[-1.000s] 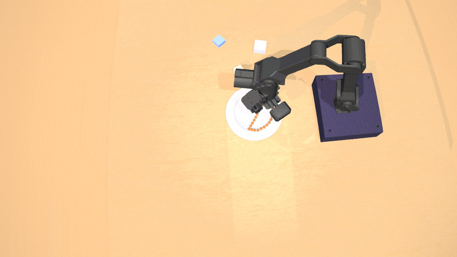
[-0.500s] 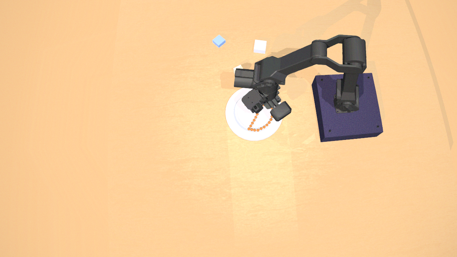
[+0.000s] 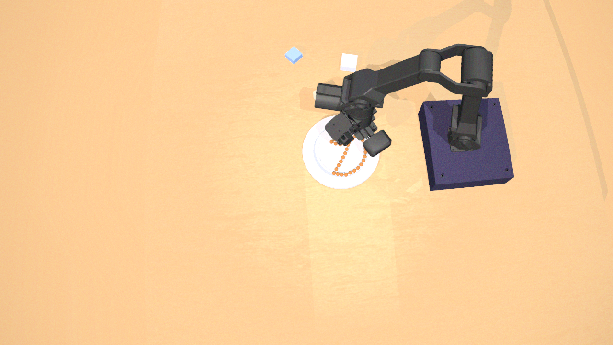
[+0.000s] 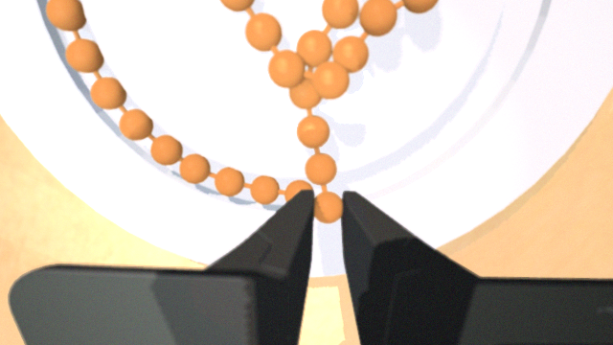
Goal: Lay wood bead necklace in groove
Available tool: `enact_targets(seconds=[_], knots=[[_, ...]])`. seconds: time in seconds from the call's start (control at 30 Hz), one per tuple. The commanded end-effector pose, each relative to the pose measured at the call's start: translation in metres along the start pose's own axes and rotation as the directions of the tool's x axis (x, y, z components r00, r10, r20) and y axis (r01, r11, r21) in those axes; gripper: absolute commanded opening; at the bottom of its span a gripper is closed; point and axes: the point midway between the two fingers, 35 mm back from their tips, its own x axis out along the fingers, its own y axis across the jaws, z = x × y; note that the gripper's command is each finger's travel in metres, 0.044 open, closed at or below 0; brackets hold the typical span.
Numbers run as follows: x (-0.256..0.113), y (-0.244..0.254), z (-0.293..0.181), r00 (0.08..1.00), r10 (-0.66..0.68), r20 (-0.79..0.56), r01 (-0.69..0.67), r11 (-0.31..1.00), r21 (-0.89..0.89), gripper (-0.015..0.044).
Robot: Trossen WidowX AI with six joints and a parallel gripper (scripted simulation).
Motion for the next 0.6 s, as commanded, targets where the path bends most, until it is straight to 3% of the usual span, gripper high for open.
enact_targets(seconds=[0.0, 0.17, 0.57], knots=[[0.0021, -0.0011, -0.0013, 1.0, -0.001, -0.002, 0.001, 1.0, -0.005, 0.0], [0.0077, -0.0011, -0.0013, 1.0, -0.001, -0.002, 0.001, 1.0, -0.005, 0.0], [0.0044, -0.0012, -0.0002, 1.0, -0.001, 0.001, 0.001, 1.0, -0.001, 0.0315]])
